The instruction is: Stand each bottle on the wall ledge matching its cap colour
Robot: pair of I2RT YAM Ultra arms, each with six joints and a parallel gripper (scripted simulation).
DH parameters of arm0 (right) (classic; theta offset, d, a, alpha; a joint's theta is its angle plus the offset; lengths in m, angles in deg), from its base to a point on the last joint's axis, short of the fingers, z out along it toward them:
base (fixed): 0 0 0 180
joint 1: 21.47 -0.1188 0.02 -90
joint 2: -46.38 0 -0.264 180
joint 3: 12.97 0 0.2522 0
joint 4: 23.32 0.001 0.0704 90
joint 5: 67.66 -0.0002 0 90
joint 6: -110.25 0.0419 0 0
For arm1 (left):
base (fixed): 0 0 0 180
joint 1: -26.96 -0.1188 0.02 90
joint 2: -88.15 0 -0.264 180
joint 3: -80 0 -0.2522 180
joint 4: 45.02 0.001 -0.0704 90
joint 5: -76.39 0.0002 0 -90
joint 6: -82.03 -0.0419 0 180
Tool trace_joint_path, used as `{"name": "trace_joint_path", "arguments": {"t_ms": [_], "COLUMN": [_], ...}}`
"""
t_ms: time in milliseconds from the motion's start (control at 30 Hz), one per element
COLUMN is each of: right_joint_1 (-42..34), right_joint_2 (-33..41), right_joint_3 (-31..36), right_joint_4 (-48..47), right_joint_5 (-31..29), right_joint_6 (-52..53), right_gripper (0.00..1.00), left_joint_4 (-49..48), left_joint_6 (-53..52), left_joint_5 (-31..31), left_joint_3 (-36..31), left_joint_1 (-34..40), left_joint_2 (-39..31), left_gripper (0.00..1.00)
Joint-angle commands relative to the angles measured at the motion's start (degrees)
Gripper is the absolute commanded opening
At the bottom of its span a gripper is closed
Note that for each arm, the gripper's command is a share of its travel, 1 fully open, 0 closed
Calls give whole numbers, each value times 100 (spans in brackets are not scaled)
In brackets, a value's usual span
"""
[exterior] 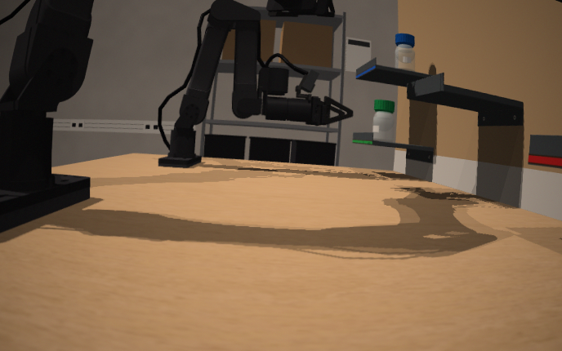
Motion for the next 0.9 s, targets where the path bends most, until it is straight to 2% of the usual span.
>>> {"name": "trace_joint_path", "arguments": {"t_ms": [0, 133, 200, 467, 700, 767, 800, 867], "right_joint_1": [-48, -48, -48, -48, -48, -48, -48, -48], "right_joint_2": [-36, -36, -36, -36, -36, -36, -36, -36], "right_joint_3": [-197, -197, -197, -197, -197, -197, -197, -197], "right_joint_4": [-41, -41, -41, -41, -41, -41, -41, -41], "right_joint_5": [-48, -48, -48, -48, -48, -48, -48, -48], "right_joint_6": [-35, -35, -35, -35, -35, -35, -35, -35], "right_gripper": [88, 88, 88, 88, 88, 88, 88, 88], "left_joint_4": [236, 1011, 1011, 3479, 5622, 5622, 6411, 6933], "left_joint_6": [-51, -76, -76, -141, -207, -207, -232, -250], "left_joint_5": [46, 8, 8, -55, -65, -65, -71, -85], "left_joint_3": [-89, -143, -143, -50, 286, 286, 537, 737], "left_joint_1": [10, -15, -15, -87, -144, -144, -142, -164], "left_joint_2": [-225, -554, -554, -2168, -4039, -4039, -4482, -4906], "left_gripper": [100, 100, 100, 100, 100, 100, 100, 100]}}
